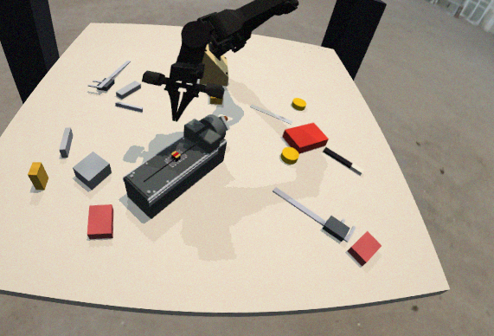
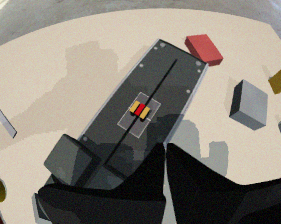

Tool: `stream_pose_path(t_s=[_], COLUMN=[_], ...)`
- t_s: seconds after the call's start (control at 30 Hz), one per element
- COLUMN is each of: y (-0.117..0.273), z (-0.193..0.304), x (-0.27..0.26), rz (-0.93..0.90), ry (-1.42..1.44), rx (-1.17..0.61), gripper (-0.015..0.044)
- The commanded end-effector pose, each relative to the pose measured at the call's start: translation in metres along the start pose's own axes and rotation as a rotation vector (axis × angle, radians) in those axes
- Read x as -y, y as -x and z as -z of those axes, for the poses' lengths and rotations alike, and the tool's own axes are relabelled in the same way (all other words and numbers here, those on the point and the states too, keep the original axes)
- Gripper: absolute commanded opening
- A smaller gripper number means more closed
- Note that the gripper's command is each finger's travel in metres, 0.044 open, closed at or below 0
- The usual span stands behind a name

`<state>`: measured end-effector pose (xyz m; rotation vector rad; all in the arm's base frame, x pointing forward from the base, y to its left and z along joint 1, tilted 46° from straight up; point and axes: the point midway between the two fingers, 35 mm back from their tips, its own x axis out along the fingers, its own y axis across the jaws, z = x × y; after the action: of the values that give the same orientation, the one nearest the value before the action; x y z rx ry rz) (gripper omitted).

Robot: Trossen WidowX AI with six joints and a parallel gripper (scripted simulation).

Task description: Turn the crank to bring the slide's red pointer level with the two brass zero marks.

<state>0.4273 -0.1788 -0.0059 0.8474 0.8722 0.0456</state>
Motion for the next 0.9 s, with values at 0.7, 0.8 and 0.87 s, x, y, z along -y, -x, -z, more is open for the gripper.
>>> stream_pose_path(t_s=[0.7,0.8,0.87], y=[0.0,0.0,0.0], z=[0.0,0.0,0.0], x=[0.0,0.0,0.0], rz=[0.0,0.0,0.0], ry=[0.0,0.0,0.0], rx=[0.0,0.0,0.0], gripper=[0.021,0.0289,0.0341])
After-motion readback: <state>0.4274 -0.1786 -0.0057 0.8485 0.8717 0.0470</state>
